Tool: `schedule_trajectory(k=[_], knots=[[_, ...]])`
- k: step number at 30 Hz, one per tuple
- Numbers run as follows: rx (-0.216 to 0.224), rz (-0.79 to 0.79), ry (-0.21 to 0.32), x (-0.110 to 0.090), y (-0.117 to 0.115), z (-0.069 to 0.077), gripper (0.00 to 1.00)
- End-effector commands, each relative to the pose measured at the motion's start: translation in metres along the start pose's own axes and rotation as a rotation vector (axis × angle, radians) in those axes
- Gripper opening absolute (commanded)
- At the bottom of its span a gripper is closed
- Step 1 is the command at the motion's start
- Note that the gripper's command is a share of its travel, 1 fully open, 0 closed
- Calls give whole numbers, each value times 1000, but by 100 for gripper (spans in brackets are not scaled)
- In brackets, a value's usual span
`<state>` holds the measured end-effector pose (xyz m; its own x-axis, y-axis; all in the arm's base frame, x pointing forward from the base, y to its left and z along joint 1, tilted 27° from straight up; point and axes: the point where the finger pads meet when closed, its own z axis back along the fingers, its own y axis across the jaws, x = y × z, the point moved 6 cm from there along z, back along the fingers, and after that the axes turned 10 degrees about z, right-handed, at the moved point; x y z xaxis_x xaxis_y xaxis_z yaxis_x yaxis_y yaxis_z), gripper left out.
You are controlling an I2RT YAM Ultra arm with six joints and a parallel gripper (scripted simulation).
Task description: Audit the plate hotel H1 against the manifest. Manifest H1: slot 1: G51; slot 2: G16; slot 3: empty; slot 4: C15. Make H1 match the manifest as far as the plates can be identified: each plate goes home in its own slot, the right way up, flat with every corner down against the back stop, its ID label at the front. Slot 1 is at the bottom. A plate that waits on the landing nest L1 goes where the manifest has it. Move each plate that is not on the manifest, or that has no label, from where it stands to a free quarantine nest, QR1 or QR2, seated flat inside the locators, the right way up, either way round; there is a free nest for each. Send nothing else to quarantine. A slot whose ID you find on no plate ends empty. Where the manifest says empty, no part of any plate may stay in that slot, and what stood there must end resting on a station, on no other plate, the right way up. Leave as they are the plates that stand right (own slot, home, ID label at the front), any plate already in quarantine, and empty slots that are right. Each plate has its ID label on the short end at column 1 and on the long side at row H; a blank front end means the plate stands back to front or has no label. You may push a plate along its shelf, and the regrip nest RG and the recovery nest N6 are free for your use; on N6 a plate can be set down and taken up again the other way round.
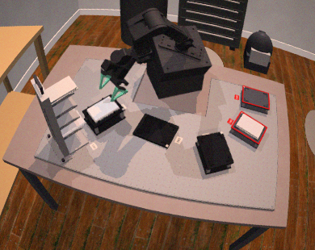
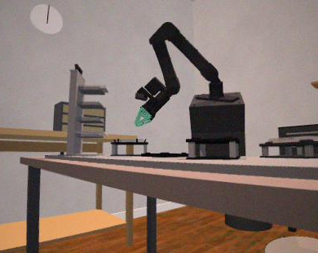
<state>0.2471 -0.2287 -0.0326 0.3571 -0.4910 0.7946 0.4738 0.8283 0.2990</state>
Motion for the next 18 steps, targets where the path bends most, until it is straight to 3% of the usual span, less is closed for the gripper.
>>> schedule_trajectory(k=[1,10,18], knots=[[-8,11,-26,6,-2,0,100],[-8,11,-26,6,-2,0,100],[-8,10,-26,-12,1,-19,100]])
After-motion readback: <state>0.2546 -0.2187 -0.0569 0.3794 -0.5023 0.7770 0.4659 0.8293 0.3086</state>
